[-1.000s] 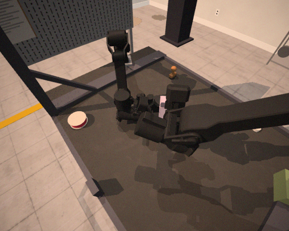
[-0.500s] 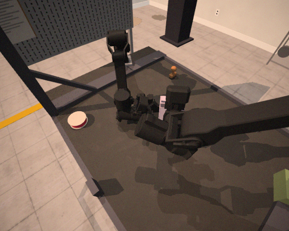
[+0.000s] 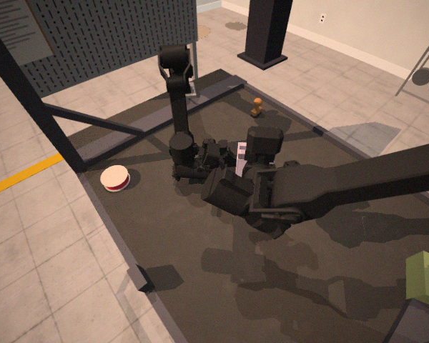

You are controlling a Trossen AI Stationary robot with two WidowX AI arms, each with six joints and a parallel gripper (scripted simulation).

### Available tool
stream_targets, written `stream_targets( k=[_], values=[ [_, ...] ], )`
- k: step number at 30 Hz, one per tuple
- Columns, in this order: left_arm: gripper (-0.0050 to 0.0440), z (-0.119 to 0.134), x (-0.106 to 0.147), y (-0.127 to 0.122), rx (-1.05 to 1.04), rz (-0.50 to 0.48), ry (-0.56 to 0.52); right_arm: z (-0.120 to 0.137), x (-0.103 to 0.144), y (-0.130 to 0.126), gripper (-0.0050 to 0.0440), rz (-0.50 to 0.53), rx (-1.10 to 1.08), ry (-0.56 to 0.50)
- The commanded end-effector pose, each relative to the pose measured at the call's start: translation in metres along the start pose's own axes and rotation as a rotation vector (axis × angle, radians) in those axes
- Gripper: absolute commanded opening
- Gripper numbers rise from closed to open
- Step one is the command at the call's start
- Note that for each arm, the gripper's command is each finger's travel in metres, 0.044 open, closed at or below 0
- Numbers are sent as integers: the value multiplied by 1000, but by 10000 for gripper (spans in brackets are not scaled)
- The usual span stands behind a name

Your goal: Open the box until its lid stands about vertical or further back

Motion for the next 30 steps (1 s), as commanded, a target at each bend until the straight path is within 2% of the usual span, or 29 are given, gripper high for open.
stream_targets(
  k=[1,15,30],
  values=[
    [286,-13,-1,-4,29,7,-7,0,1,12,50,-17,-26,6],
    [286,-13,-1,-4,29,7,-7,0,-3,16,50,-96,-26,5],
    [286,-13,-1,-4,29,7,-7,1,-5,16,50,-117,-25,6]
  ],
)
Point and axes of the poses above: on each arm, the point midway between the two fingers, 35 mm back from their tips, its own x axis back along the fingers, its own y axis across the jaws, z = x × y, the point moved 1 cm from there along x, back along the fingers
